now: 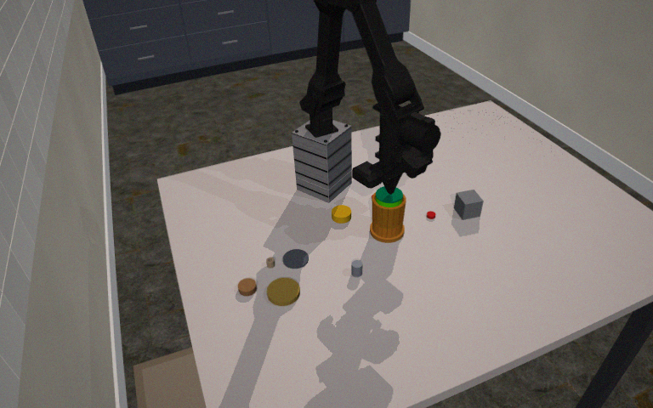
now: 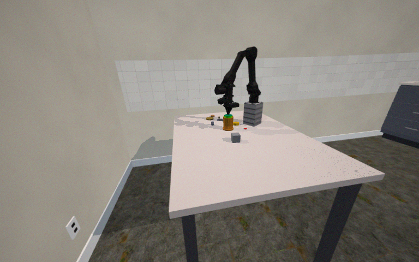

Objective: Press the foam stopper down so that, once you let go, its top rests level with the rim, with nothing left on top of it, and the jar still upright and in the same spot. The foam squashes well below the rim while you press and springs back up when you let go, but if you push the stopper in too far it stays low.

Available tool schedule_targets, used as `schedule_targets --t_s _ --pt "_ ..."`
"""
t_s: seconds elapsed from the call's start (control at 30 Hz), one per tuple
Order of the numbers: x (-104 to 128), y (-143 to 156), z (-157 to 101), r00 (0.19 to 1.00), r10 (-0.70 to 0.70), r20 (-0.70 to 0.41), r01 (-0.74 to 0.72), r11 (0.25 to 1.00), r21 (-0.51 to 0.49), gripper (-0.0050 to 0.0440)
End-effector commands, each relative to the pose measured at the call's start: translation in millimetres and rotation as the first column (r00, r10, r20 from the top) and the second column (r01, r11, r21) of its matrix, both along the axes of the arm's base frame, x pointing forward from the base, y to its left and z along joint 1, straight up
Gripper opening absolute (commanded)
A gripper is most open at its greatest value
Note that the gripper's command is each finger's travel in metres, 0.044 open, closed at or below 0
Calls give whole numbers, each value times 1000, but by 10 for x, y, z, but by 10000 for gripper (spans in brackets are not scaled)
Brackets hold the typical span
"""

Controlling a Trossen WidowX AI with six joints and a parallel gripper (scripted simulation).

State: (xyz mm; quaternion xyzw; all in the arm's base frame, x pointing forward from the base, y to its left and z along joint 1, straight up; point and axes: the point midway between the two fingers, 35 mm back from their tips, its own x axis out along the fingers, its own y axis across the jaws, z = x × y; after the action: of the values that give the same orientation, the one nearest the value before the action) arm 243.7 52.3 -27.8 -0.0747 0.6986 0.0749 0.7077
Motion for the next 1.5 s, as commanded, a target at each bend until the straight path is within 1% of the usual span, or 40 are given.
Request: schedule_targets --t_s 0.0,1.47 --pt "29 -1 11 1000 -3 12 3 1000 -2 0" --pt "-16 -11 -37 1000 -3 11 3 1000 -2 0"
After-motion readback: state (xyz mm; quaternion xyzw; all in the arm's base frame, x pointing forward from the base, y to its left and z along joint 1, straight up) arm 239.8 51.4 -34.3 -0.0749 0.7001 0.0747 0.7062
